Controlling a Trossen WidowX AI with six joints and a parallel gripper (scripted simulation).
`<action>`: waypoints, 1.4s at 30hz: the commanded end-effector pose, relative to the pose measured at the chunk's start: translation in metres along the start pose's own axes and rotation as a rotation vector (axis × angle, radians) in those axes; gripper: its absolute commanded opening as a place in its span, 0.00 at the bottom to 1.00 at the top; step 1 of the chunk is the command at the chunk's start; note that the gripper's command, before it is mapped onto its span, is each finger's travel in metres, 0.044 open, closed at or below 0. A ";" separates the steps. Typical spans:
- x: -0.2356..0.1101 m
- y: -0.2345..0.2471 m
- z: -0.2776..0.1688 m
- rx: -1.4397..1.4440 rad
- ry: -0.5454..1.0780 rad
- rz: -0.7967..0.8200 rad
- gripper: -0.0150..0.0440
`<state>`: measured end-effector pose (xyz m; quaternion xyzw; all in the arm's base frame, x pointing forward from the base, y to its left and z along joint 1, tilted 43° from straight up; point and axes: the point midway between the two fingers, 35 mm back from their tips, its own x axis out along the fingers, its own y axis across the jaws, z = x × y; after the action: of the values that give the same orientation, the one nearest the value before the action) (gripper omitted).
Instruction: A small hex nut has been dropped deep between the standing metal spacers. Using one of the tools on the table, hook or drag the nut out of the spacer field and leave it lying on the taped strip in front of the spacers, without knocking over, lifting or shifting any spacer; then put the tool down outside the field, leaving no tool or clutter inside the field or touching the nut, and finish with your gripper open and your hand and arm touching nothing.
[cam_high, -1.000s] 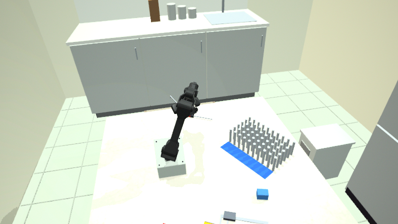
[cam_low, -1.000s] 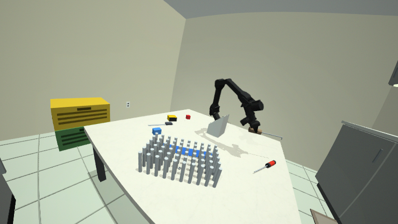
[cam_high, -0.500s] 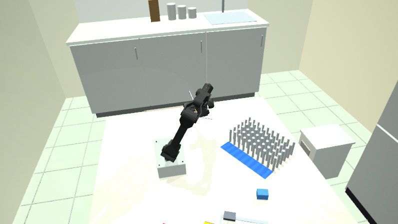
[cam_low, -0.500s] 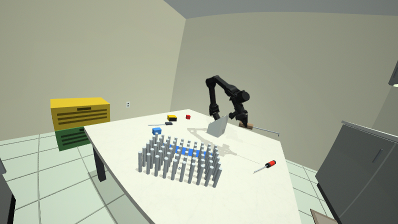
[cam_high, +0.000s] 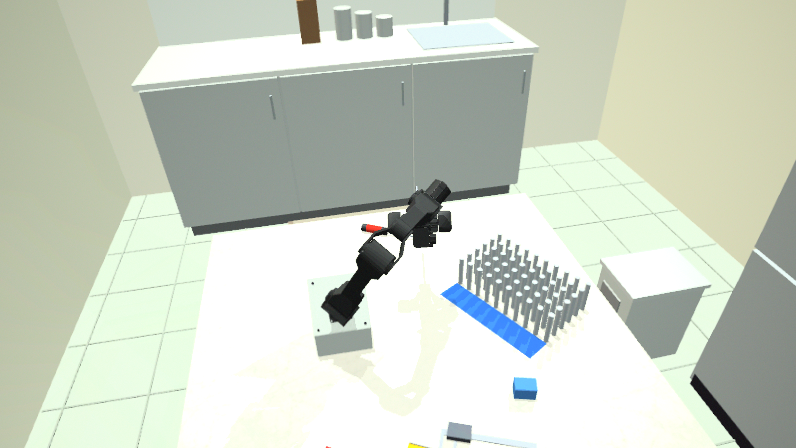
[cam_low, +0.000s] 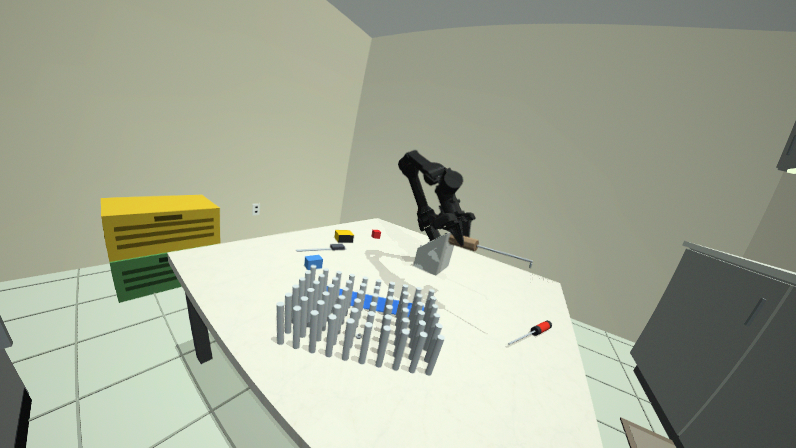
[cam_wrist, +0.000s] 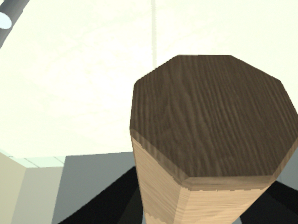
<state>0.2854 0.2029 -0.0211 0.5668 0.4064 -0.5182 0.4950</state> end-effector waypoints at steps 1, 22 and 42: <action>-0.017 0.016 0.017 0.060 0.004 0.048 0.25; -0.089 0.068 0.129 0.386 -0.032 0.295 0.25; -0.144 0.065 0.234 0.682 -0.114 0.515 0.25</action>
<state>0.2910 -0.0237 0.1306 0.7457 0.0457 -0.5160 0.4190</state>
